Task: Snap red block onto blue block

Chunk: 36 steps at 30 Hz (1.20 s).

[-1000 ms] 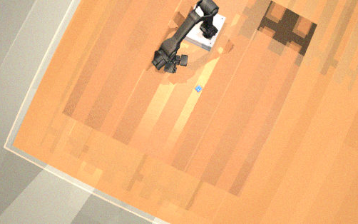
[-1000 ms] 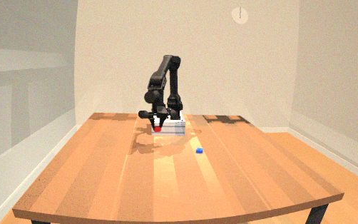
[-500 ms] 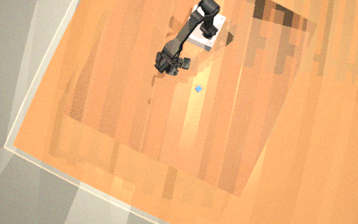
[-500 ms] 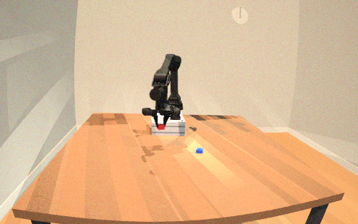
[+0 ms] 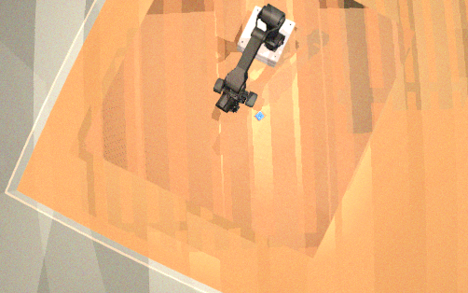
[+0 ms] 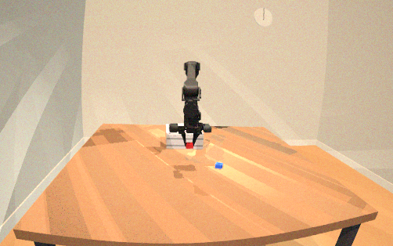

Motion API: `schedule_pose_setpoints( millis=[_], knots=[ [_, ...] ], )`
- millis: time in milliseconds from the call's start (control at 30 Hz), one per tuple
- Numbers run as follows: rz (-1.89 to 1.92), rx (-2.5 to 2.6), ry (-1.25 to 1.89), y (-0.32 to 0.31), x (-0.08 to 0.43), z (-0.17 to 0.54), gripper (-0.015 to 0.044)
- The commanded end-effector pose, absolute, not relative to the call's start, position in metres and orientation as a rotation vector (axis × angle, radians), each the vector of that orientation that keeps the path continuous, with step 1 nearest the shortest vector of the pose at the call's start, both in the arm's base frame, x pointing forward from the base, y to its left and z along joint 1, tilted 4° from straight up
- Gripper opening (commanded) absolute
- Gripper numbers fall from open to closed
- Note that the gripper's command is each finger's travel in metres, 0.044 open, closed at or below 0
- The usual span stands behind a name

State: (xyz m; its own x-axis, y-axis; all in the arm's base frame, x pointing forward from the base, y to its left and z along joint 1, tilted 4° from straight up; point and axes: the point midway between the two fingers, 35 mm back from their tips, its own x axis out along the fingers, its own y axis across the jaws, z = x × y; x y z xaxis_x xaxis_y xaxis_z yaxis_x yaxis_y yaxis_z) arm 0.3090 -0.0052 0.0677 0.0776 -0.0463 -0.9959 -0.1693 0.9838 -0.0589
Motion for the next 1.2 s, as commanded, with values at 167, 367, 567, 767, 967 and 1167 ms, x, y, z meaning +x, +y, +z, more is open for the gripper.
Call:
schedule_pose_setpoints(
  millis=[167,367,567,767,967,1167],
  knots=[
    [-0.013,-0.061,1.487,0.036,0.319,0.057,0.0000],
    [-0.077,0.013,1.485,0.063,0.320,0.048,0.0000],
    [-0.139,0.083,1.481,0.090,0.319,0.040,0.0000],
    [-0.199,0.152,1.475,0.117,0.316,0.032,0.0000],
    [-0.241,0.200,1.471,0.140,0.309,0.026,0.0000],
    [-0.243,0.202,1.470,0.141,0.309,0.022,0.0000]
  ],
)
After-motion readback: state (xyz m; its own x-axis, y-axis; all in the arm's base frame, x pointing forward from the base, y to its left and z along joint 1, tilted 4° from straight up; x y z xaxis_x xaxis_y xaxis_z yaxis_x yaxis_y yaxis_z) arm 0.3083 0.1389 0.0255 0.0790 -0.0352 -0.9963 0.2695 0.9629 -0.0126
